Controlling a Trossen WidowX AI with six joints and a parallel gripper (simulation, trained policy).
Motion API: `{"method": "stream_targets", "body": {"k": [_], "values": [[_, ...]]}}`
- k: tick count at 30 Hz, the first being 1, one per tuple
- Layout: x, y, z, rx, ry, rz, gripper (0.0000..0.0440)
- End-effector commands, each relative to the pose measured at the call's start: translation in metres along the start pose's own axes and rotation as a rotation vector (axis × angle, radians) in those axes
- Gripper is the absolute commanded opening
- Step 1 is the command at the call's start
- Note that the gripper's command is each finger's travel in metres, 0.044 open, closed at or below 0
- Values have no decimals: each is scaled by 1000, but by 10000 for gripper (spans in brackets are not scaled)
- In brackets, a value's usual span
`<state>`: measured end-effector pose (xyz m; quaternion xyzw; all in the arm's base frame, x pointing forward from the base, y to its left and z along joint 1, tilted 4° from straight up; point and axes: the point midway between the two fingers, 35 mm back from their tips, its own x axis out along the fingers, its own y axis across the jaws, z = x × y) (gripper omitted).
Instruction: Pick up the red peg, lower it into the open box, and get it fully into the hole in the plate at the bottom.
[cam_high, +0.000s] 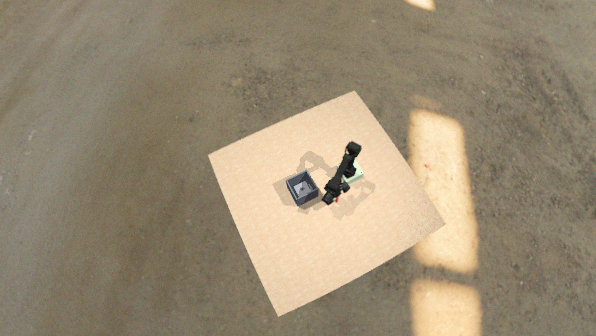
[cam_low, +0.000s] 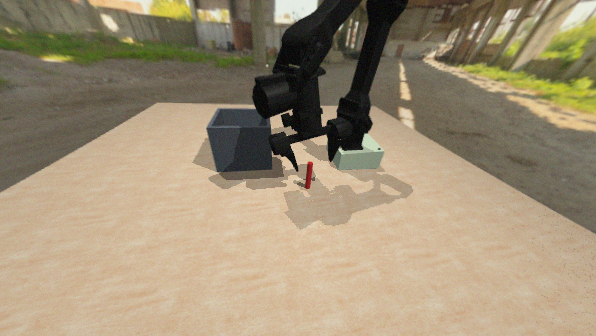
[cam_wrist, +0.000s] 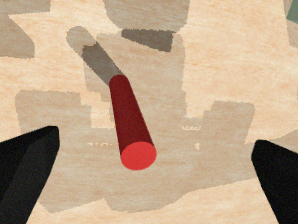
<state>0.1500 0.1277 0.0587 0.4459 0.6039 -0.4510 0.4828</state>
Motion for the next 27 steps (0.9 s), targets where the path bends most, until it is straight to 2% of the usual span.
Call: {"method": "stream_targets", "body": {"k": [1,5,19,27], "values": [[12,0,4,-3,-18,-12,422],[22,2,5,-7,-24,-7,378],[42,18,-2,-76,-9,13,26],[27,29,-11,-60,46,74,13]]}}
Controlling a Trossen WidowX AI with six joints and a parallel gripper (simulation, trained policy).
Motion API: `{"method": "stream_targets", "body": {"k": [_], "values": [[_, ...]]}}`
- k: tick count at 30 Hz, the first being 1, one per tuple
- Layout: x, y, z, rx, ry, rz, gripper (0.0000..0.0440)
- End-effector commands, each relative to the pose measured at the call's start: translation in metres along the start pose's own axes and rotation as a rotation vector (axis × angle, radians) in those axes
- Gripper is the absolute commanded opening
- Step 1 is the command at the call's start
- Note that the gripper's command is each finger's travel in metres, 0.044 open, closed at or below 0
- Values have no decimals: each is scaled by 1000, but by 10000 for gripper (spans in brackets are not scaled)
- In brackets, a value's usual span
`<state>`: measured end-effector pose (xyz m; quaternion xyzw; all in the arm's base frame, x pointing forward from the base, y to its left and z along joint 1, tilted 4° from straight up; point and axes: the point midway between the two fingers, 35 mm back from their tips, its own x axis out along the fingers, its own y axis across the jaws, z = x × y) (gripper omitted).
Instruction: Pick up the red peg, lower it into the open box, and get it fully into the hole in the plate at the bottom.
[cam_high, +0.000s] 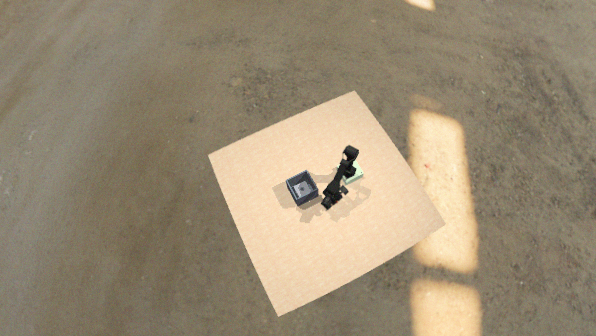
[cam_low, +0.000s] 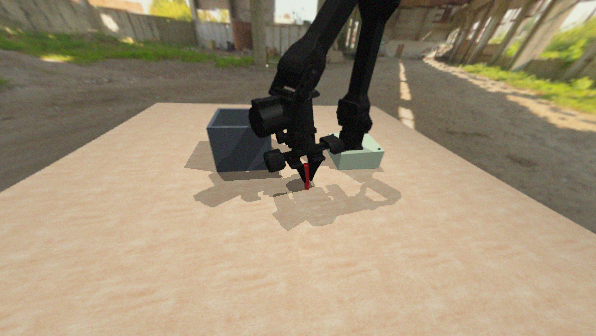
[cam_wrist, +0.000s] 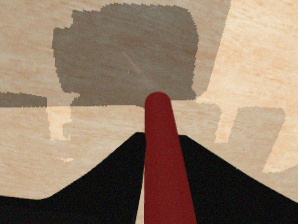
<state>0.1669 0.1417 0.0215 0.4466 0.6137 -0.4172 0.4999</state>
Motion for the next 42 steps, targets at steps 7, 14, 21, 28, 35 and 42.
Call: {"method": "stream_targets", "body": {"k": [7,14,21,28,35,42], "values": [[-28,15,-13,7,68,96,0],[-55,24,-19,-8,99,172,0],[-88,34,-18,-36,103,251,0],[-123,40,-8,-64,75,329,0],[-155,46,11,-72,22,392,0],[-175,50,36,-58,-44,419,0]]}}
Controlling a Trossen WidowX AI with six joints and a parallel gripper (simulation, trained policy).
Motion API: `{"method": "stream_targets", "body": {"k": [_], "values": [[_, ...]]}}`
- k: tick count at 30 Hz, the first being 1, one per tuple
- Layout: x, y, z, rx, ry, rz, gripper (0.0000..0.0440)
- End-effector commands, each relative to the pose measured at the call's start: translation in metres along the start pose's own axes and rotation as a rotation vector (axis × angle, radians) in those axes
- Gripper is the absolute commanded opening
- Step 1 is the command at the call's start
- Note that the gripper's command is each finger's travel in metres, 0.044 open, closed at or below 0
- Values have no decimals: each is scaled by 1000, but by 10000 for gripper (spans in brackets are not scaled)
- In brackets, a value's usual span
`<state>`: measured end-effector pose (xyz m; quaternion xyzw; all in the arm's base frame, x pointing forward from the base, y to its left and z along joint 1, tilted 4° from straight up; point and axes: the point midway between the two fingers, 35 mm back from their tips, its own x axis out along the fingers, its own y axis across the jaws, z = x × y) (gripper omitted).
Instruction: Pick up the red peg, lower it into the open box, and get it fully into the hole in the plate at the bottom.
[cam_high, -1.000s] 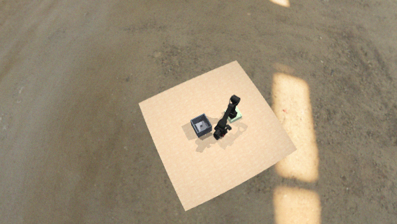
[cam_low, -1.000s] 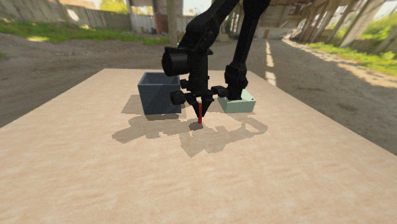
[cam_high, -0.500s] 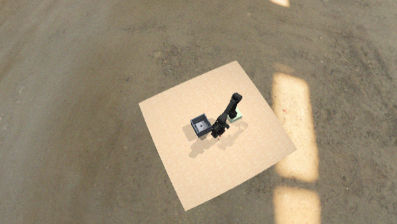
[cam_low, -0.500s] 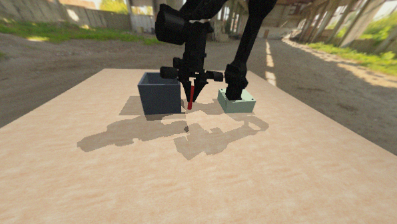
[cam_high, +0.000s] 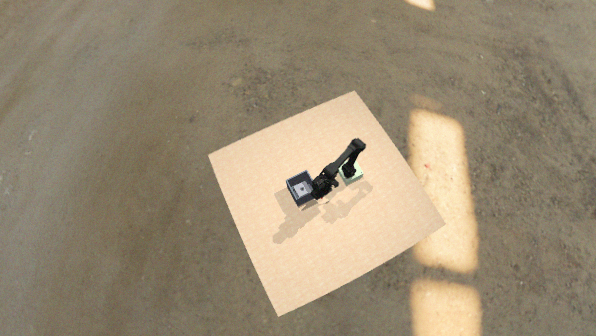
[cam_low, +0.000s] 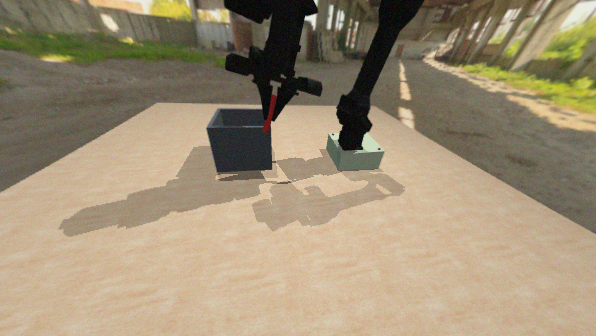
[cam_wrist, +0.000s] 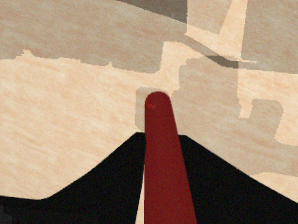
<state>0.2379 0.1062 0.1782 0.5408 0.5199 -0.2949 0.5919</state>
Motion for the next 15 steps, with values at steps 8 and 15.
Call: {"method": "stream_targets", "body": {"k": [8,15], "values": [[-13,6,38,15,-91,-1,0],[-13,6,60,35,-126,-36,0]]}}
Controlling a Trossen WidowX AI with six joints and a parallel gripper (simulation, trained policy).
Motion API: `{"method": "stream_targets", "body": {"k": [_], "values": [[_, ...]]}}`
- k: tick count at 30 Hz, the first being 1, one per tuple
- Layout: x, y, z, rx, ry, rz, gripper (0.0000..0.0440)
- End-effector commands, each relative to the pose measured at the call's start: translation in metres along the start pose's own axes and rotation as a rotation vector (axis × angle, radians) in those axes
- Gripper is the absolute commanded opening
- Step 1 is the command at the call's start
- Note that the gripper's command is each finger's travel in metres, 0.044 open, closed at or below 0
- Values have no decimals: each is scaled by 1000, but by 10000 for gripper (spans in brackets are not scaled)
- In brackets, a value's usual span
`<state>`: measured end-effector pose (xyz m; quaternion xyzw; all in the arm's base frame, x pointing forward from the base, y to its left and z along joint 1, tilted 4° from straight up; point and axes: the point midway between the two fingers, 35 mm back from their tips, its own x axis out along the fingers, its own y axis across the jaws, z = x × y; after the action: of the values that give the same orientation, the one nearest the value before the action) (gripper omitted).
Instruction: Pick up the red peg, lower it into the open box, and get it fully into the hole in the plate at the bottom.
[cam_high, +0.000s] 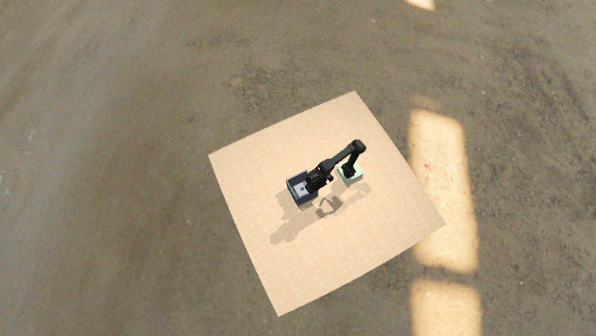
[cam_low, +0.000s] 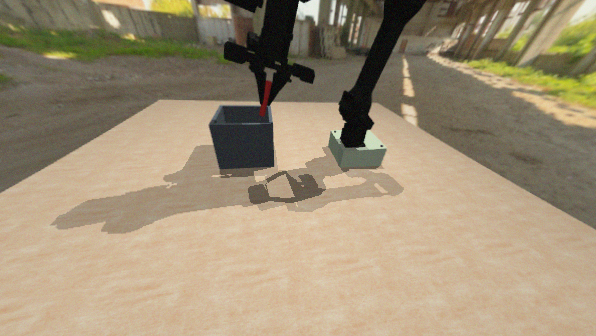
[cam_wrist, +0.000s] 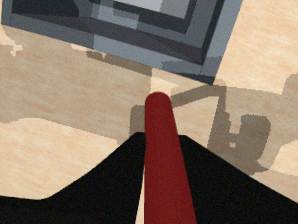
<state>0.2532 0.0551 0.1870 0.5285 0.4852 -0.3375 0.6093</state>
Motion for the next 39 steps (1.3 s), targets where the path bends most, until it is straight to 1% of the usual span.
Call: {"method": "stream_targets", "body": {"k": [1,24,39], "values": [[4,2,11,4,-17,-25,0],[26,12,64,32,-30,-116,0],[63,14,89,28,-11,-163,0]]}}
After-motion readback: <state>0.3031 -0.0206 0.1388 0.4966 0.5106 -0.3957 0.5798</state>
